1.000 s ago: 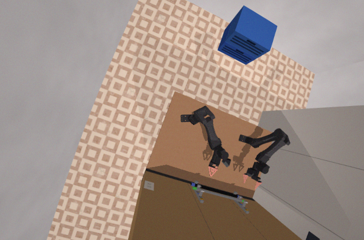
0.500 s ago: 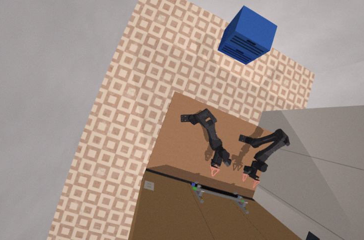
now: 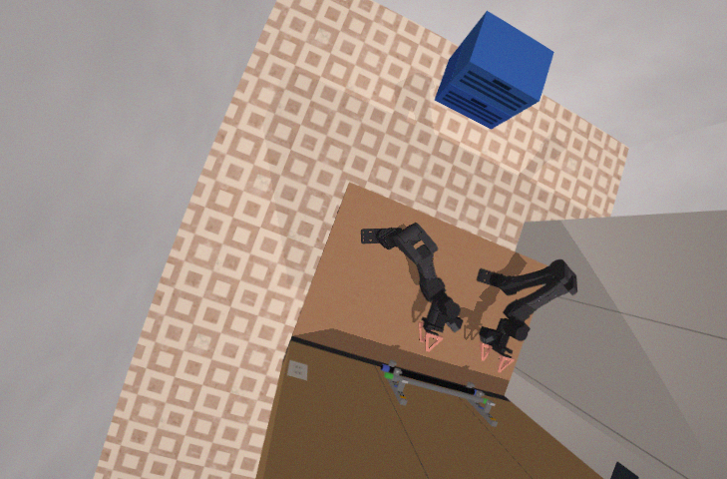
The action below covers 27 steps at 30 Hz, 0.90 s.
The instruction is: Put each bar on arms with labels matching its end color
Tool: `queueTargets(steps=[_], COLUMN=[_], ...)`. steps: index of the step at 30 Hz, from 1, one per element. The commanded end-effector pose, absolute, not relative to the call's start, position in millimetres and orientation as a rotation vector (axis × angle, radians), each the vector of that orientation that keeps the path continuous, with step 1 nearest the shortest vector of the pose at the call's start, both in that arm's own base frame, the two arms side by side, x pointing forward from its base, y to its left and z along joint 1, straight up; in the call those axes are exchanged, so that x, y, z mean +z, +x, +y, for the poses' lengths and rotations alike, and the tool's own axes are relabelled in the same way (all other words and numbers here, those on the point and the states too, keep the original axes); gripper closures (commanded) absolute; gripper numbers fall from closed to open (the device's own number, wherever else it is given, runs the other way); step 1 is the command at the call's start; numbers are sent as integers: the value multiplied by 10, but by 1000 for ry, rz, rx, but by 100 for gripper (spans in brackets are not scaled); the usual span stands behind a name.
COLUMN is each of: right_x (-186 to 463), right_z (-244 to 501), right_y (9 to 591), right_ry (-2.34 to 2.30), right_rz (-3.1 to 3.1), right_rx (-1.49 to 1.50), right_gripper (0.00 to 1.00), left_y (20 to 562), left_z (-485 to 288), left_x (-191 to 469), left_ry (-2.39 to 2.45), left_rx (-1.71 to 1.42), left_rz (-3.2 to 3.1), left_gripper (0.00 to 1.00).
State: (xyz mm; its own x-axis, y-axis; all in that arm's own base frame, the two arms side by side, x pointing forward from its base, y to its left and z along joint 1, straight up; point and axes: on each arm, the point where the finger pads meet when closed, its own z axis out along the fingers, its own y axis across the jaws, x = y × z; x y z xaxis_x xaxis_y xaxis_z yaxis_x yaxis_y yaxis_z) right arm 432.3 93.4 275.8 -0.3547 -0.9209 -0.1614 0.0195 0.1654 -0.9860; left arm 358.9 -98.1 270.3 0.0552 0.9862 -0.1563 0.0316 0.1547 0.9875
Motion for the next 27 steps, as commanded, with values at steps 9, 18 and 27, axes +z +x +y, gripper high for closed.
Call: queueTargets(steps=[9,18,27], right_x=[2616,2604,2604], right_z=[1047,1056,1056], right_y=[4362,4366,4366], right_ry=[-987,-995,-995], right_rz=[1499,1495,1495], right_rx=[-1484,-1495,-1495], right_gripper=[0,0,0], left_y=[3560,3558,3558], left_z=[-1100,-1109,-1109], left_x=[2616,2604,2604], left_ry=[1228,1237,1237], left_rx=[1156,1165,1165], left_rz=[1171,1165,1165], left_gripper=[0,0,0])
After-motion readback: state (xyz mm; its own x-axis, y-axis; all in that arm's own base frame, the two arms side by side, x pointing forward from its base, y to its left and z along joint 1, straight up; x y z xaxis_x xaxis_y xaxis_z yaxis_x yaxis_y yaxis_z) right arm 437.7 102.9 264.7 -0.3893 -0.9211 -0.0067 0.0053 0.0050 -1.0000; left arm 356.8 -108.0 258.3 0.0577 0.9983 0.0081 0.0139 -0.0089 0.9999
